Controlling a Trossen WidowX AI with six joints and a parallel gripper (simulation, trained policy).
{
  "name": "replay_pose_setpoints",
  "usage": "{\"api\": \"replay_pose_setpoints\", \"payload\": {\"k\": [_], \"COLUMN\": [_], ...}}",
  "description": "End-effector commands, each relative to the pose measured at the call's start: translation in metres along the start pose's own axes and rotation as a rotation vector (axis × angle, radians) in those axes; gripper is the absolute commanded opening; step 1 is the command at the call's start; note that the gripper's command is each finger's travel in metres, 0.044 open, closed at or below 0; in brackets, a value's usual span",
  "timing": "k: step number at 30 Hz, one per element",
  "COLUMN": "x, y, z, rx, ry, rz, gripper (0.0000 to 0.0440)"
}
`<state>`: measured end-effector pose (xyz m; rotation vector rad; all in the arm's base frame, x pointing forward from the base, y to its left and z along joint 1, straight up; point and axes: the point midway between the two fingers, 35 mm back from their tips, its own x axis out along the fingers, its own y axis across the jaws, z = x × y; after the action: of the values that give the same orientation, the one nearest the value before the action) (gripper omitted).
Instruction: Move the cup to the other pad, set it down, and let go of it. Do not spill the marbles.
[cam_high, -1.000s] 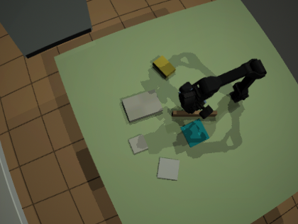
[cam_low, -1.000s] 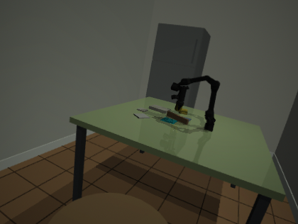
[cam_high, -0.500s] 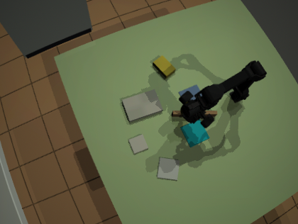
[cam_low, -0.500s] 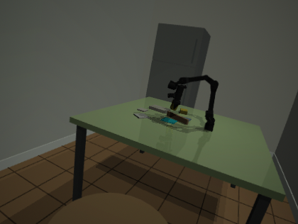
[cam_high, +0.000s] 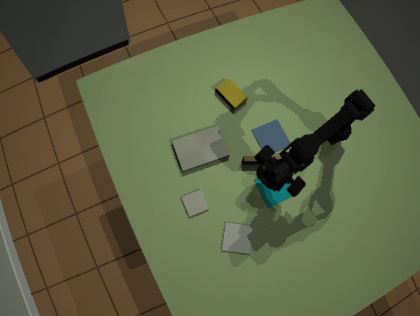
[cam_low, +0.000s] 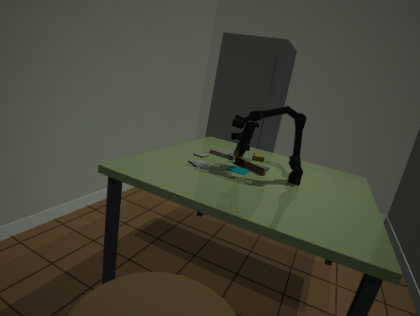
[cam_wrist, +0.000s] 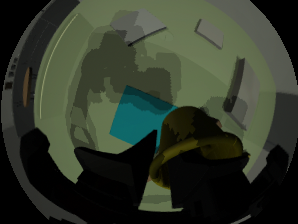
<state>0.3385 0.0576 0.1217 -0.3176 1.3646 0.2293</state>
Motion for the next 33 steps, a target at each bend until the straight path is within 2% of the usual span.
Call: {"api": "replay_pose_setpoints", "payload": {"k": [1, 16, 28, 33], "x": [0.007, 0.037, 0.059, 0.058], "y": [0.013, 0.052, 0.055, 0.054], "z": [0.003, -0.001, -0.013, -0.010], "rx": [-0.007, -0.020, 0.002, 0.025], "ry": [0.001, 0.018, 0.024, 0.004], "rz": [0.006, 0.012, 0.002, 0.009], "gripper": [0.0000, 0.0004, 0.0067, 0.0117]}}
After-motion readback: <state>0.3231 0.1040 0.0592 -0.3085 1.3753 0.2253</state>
